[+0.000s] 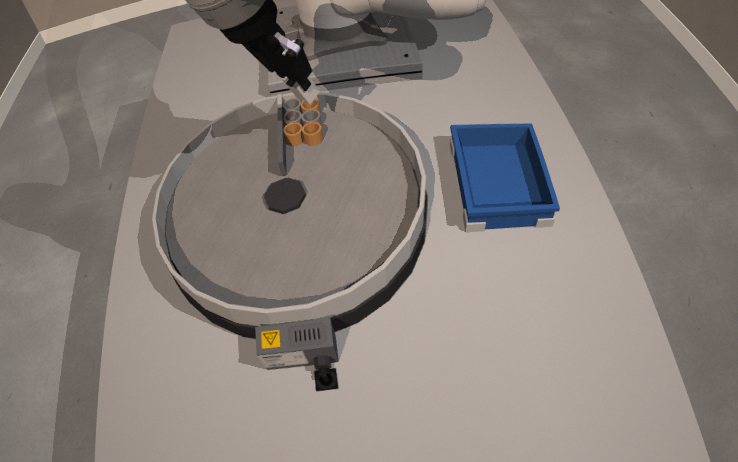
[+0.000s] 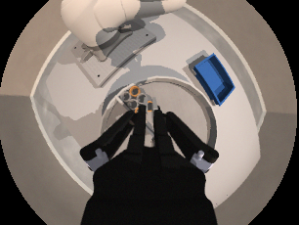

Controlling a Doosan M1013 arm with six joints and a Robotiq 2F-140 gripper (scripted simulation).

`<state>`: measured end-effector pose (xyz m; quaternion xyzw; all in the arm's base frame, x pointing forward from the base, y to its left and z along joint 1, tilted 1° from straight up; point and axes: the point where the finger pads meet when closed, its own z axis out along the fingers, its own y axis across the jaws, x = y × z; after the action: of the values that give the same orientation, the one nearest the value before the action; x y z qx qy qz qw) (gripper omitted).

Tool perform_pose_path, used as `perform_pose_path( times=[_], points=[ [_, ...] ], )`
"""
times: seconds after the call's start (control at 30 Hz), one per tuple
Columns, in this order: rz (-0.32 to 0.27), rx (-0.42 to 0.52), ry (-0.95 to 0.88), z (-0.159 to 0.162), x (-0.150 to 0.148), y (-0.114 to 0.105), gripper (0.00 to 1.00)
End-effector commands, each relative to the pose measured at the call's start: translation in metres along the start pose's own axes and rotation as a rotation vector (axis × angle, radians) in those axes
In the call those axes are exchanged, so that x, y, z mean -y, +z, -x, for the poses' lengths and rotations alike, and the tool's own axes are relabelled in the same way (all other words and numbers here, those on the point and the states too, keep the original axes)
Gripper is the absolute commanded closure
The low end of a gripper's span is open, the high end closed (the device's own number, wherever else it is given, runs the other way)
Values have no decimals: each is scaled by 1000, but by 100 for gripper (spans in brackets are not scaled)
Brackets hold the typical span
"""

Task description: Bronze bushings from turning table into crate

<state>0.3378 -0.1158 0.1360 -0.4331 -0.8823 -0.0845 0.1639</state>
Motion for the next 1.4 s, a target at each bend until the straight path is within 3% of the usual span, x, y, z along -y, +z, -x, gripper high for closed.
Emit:
perform_pose_path(
  times=[0.0,0.23,0.37,1.37],
  points=[
    [-5,-135,-1,7,-5,10,94],
    [-7,-275,-1,14,-11,21,94],
    [-7,-311,-1,16,-12,24,94],
    [-7,-316,0,16,-13,24,94]
  ],
)
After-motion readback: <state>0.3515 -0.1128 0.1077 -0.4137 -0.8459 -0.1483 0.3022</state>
